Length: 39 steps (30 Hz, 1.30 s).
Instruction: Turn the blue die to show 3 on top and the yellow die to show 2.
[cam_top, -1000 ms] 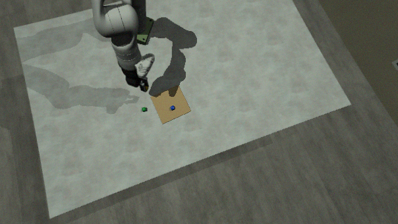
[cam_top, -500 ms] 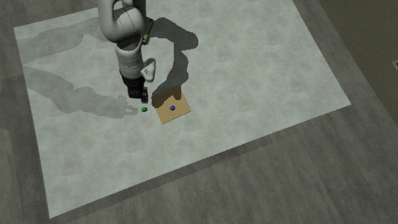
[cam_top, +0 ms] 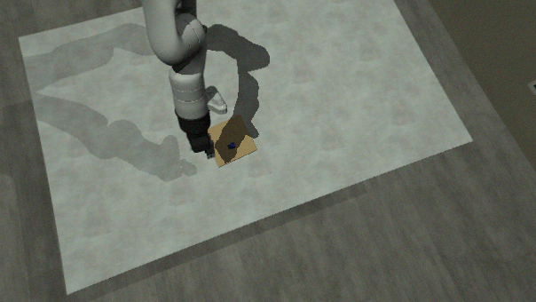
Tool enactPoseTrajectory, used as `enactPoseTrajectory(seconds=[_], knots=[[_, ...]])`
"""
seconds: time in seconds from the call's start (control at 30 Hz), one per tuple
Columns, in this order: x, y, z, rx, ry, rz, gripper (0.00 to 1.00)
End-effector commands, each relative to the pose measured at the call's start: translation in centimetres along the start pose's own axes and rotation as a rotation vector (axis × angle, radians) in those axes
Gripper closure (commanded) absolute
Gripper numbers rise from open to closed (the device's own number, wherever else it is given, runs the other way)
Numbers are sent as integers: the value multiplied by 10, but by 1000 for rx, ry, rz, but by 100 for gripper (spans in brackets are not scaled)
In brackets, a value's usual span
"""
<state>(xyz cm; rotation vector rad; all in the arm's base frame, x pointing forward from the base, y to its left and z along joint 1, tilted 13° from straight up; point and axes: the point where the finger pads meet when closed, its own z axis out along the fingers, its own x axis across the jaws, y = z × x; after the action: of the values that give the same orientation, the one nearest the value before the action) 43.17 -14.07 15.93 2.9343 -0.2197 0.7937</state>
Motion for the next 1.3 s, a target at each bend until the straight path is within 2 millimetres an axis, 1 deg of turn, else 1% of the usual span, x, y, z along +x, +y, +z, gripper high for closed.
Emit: enactPoseTrajectory(seconds=[0.0,0.17,0.37,0.4,0.47,0.67,0.8,0.97,1.03,1.27], knots=[[15,-14,1,11,41,-89,66],[43,-38,0,41,122,-292,66],[69,-76,-5,88,216,-546,66],[72,-83,-6,97,231,-589,66],[72,-83,-6,97,231,-589,66],[84,-127,-14,156,314,-853,66],[85,-156,-19,199,363,-1030,66],[78,-190,-26,255,413,-1249,66],[78,-190,-26,255,413,-1249,66],[56,-227,-35,333,461,-1549,66]])
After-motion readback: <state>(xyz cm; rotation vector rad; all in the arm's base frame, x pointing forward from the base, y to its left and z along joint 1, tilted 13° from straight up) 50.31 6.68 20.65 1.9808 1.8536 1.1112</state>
